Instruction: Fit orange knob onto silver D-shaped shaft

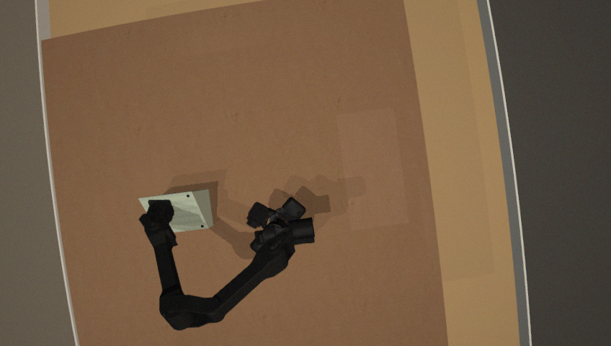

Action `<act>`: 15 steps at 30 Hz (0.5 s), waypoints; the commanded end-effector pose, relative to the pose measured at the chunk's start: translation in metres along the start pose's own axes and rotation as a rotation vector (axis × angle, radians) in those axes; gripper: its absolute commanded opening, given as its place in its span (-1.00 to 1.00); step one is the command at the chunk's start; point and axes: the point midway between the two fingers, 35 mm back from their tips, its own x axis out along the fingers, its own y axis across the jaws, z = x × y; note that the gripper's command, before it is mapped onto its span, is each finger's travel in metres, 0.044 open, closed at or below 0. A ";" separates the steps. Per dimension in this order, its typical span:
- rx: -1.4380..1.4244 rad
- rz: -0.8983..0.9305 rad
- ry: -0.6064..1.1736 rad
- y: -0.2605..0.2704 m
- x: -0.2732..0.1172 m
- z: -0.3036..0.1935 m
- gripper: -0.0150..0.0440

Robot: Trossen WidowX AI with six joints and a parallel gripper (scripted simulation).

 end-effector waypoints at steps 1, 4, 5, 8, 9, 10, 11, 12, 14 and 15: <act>0.383 -0.004 0.003 -0.003 0.000 -0.002 -0.49; 0.592 -0.004 0.002 -0.003 0.001 -0.002 -0.49; 0.662 -0.004 0.002 -0.003 0.001 -0.002 -0.49; 0.872 -0.004 0.002 -0.003 0.002 -0.003 -0.49; 0.941 -0.005 0.002 -0.003 0.002 -0.003 -0.49; 1.011 -0.005 0.002 -0.003 0.002 -0.003 -0.49; 1.081 -0.005 0.001 -0.003 0.002 -0.003 -0.49; 1.151 -0.005 0.001 -0.002 0.002 -0.003 -0.49; 1.290 -0.005 0.001 -0.002 0.001 -0.003 -0.49; 1.348 -0.005 0.001 -0.001 0.001 -0.003 -0.49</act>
